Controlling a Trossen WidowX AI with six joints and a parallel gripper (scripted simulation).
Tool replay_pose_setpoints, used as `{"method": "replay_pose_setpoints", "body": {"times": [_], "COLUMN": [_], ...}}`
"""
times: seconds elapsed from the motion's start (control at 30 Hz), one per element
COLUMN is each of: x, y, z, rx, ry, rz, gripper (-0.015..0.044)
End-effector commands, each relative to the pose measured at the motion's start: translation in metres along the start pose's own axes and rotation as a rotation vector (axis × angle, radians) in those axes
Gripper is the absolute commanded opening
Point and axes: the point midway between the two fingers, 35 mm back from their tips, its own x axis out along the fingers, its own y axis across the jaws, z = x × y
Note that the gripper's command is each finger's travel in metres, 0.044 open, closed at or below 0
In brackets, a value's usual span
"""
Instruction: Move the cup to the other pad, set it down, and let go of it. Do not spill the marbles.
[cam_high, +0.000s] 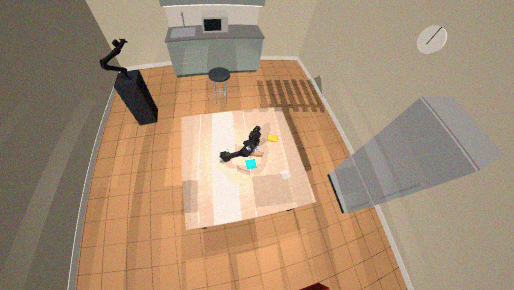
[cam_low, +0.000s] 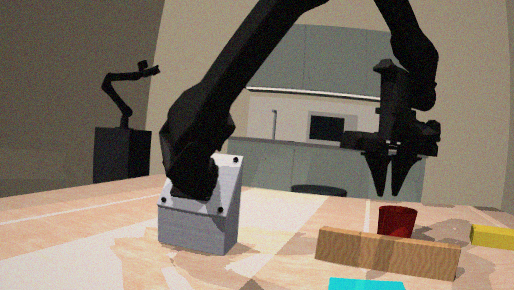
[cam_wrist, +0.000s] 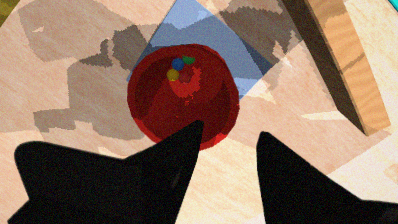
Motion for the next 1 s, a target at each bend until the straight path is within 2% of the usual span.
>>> {"method": "replay_pose_setpoints", "body": {"times": [0.0, 0.97], "x": [0.006, 0.052], "y": [0.001, 0.0], "z": [0.0, 0.001], "rx": [0.004, 0.004], "ry": [-0.007, -0.009], "rz": [-0.002, -0.003], "gripper": [0.0148, 0.0148]}}
